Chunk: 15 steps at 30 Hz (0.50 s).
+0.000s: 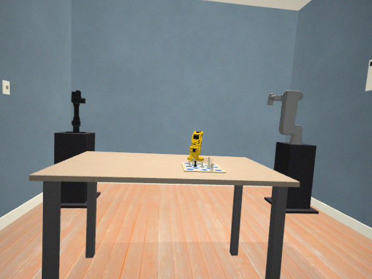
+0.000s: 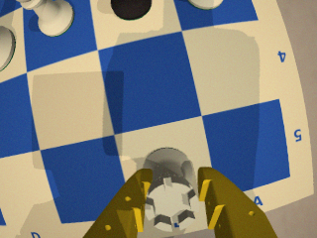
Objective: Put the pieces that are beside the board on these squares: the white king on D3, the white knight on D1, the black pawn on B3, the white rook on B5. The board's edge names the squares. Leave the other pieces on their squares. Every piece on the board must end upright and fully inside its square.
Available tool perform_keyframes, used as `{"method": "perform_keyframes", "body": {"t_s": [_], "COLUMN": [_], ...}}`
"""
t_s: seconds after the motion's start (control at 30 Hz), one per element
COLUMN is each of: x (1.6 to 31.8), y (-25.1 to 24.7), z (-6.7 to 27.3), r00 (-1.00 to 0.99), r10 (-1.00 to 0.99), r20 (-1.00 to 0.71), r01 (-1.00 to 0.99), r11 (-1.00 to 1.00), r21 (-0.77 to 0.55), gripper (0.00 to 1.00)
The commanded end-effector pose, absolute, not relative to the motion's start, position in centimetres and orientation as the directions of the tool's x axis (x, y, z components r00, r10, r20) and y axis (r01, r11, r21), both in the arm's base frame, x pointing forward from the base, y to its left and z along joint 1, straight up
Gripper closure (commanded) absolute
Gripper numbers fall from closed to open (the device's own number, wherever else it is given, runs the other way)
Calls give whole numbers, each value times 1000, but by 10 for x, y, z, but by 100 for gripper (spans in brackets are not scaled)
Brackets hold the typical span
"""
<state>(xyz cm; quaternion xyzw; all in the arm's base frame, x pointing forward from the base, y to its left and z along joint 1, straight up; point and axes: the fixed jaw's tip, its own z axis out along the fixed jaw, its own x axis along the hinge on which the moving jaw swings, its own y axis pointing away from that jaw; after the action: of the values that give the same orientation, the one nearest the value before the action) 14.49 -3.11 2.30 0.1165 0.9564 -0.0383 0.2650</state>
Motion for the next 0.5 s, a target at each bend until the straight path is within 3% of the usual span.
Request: {"method": "perform_keyframes", "body": {"t_s": [0.0,0.47], "x": [145,146], "y": [-30,-28], "z": [23,23], "r00": [-833,-833], "r10": [206,206], "r20": [-514,-514], "r01": [244,240], "r11": [970,971], "r21": [-7,1], "gripper": [89,88]}}
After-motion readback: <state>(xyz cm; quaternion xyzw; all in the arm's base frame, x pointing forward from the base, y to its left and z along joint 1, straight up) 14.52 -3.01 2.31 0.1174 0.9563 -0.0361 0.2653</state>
